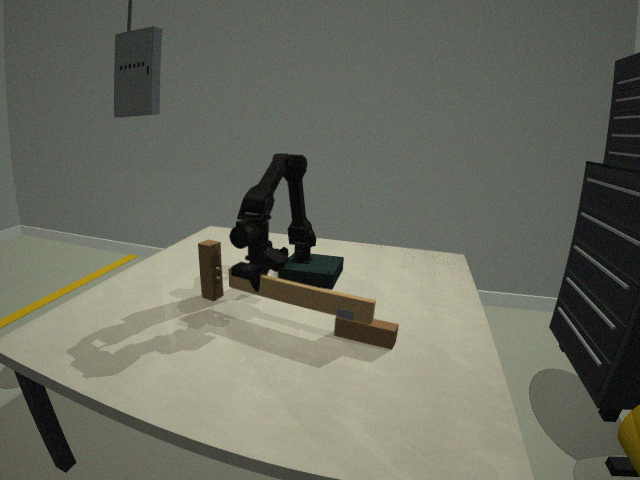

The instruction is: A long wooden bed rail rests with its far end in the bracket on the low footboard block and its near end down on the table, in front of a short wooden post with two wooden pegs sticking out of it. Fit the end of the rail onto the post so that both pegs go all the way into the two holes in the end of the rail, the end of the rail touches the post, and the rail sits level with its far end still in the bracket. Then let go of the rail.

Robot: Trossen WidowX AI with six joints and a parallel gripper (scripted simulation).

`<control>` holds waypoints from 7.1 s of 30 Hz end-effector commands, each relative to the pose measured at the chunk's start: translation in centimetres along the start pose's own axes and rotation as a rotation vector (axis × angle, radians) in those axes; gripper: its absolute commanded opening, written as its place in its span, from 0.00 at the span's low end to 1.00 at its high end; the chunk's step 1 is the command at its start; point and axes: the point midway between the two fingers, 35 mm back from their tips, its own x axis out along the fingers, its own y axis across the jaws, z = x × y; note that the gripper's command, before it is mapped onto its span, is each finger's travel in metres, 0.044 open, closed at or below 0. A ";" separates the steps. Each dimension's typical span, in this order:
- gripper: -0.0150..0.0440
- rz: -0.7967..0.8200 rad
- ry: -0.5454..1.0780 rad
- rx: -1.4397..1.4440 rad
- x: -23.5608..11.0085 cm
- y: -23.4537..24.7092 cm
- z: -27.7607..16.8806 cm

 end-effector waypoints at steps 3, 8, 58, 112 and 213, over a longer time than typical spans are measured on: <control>0.25 0.000 -0.001 0.002 -0.2 0.0 0.0; 0.25 0.000 -0.001 0.002 -0.3 0.0 0.0; 0.25 0.000 -0.001 0.002 -0.2 -0.1 0.0; 0.25 0.000 0.000 0.002 -0.1 0.0 -1.5; 0.25 0.000 0.004 0.002 -0.2 -0.2 -4.6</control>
